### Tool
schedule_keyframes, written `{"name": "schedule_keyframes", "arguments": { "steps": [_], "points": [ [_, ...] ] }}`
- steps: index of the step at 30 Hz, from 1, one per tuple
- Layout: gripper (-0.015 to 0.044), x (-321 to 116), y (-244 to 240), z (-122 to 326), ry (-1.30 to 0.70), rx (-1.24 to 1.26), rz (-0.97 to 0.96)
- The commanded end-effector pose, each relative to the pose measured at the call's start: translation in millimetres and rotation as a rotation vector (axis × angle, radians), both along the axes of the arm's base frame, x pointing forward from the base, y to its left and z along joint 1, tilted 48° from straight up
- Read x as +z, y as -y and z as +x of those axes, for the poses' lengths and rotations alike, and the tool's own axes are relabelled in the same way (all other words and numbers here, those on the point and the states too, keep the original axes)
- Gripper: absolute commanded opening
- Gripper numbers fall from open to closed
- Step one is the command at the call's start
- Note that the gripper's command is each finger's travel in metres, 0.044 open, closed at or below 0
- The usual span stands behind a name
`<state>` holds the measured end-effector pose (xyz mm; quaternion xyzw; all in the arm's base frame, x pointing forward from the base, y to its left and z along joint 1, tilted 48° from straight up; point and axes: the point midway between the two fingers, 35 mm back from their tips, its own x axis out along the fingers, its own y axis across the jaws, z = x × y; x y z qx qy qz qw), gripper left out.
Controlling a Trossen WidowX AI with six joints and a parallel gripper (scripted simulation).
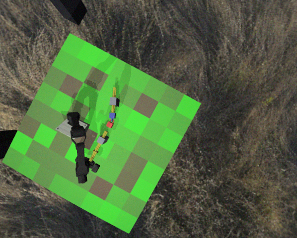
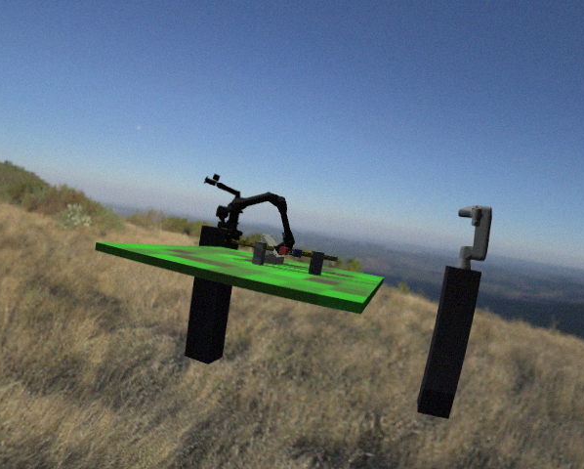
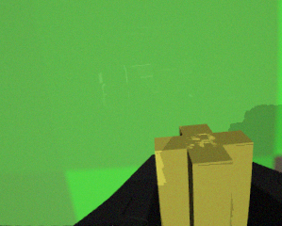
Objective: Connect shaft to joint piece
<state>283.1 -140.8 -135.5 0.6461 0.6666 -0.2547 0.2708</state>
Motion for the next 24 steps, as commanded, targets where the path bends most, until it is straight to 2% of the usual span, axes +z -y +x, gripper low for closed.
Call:
{"name": "schedule_keyframes", "arguments": {
  "steps": [1,15,24],
  "points": [
    [0.0067,0.0,0.0,0.0,0.000,0.000,0.000],
    [0.0067,0.0,0.0,0.0,0.000,0.000,0.000],
    [0.0000,0.0,0.0,0.0,0.000,0.000,0.000]
  ]
}}
